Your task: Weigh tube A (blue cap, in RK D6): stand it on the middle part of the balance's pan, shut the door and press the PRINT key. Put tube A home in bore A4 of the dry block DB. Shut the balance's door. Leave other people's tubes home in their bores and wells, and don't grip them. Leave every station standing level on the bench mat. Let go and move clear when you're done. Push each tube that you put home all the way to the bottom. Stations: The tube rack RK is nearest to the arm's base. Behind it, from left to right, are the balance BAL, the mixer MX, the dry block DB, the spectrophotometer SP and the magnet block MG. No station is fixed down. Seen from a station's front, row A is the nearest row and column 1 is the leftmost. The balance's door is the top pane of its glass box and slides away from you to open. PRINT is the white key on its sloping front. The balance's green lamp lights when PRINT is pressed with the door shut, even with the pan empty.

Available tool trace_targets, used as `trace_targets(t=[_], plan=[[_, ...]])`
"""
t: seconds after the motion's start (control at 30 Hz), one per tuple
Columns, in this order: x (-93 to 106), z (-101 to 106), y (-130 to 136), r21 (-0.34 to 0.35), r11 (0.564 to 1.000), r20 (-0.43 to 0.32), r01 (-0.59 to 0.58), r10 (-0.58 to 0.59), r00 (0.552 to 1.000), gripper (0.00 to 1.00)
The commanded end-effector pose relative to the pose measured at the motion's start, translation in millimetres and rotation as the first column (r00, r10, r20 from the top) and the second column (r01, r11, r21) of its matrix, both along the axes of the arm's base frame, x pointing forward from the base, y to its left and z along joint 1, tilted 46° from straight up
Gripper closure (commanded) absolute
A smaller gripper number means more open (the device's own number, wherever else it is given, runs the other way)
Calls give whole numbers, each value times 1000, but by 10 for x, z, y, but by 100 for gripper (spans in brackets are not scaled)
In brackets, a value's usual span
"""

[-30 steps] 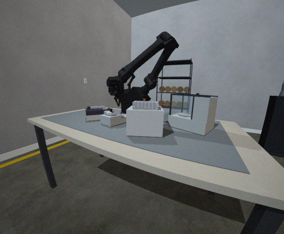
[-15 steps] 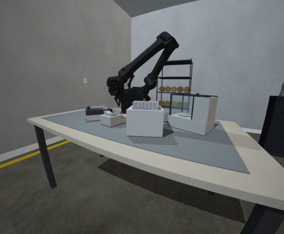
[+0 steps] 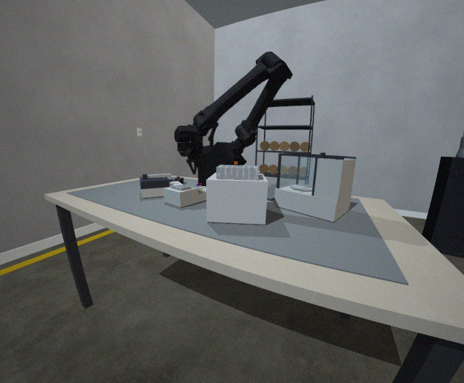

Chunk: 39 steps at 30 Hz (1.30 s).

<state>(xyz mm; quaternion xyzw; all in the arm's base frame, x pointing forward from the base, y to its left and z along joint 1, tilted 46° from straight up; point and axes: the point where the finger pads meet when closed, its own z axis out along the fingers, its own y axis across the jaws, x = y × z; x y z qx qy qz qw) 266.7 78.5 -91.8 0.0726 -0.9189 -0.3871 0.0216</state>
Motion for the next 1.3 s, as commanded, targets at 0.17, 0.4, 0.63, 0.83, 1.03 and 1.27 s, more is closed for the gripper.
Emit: trace_targets(t=[0.17,0.4,0.63,0.83,1.03,1.27], plan=[[84,22,-15,-2,1000,25,1,0,1000,64],[84,22,-15,-2,1000,25,1,0,1000,64],[28,24,53,-1,1000,24,-8,8,1000,64],[-35,-79,107,2,1000,-1,-8,8,1000,64],[-48,-149,177,2,1000,-1,-8,8,1000,64],[-63,-231,259,2,1000,-2,-8,8,1000,64]])
